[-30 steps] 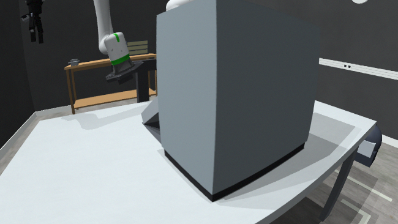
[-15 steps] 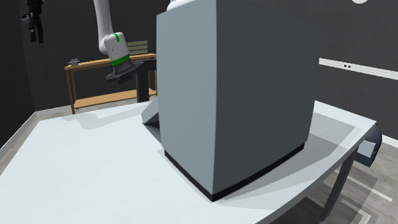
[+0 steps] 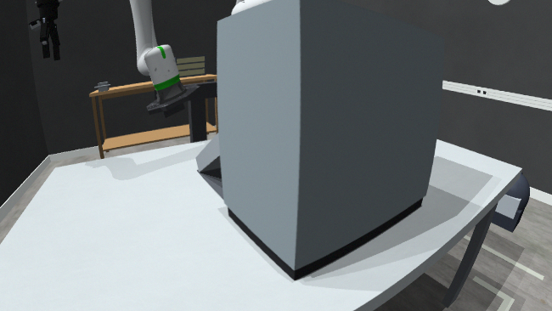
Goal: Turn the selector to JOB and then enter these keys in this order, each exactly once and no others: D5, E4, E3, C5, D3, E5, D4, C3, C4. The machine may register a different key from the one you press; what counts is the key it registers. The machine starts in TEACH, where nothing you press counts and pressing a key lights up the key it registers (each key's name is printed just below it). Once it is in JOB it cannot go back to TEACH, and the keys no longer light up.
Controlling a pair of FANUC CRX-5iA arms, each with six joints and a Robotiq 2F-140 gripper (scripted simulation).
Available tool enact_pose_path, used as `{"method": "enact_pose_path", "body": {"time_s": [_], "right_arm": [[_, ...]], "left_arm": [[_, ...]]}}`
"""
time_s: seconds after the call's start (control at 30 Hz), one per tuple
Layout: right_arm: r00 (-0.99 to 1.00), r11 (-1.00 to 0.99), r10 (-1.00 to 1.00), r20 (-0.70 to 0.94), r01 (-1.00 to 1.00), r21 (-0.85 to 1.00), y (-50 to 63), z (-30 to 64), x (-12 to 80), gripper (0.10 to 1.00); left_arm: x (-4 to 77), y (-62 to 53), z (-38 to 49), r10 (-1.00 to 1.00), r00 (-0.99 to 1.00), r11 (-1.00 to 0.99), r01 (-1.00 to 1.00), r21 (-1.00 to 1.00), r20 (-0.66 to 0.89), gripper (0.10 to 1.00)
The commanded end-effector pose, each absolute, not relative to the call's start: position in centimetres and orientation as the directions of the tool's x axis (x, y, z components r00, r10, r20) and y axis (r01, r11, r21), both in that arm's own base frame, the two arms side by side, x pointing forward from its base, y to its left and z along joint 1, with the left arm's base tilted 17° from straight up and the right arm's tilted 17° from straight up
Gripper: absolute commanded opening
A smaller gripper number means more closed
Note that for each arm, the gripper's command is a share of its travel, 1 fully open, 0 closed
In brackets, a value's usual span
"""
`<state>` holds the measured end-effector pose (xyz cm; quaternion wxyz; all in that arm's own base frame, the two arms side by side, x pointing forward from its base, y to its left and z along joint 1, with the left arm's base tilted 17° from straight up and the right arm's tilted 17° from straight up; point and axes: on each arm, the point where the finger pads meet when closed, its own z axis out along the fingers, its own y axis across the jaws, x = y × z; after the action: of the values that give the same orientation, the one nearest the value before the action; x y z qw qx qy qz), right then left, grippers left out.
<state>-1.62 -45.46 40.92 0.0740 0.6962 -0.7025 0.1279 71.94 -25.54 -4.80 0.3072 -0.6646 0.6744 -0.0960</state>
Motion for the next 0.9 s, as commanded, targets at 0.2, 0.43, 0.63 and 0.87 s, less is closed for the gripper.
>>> {"method": "enact_pose_path", "body": {"time_s": [0.2,0.43,0.63,0.87], "right_arm": [[-0.020,-0.002,-0.959,0.284,-0.997,-0.076,-45.46,41.00,-1.64,1.000],[-0.020,-0.002,-0.959,0.284,-0.997,-0.076,-45.46,41.00,-1.64,1.000],[-0.020,-0.002,-0.959,0.284,-0.997,-0.076,-45.46,41.00,-1.64,1.000],[-0.020,-0.002,-0.959,0.284,-0.997,-0.076,-45.46,41.00,-1.64,1.000]], "left_arm": [[72.00,-25.62,-4.67,-0.956,0.072,0.098,-0.836,-0.539,-0.285,0.099],[72.02,-25.61,-4.71,-0.956,0.072,0.098,-0.836,-0.539,-0.285,0.099],[72.11,-25.57,-4.83,-0.956,0.072,0.098,-0.836,-0.539,-0.285,0.099],[72.20,-25.52,-4.97,-0.956,0.072,0.098,-0.836,-0.539,-0.285,0.099]]}}
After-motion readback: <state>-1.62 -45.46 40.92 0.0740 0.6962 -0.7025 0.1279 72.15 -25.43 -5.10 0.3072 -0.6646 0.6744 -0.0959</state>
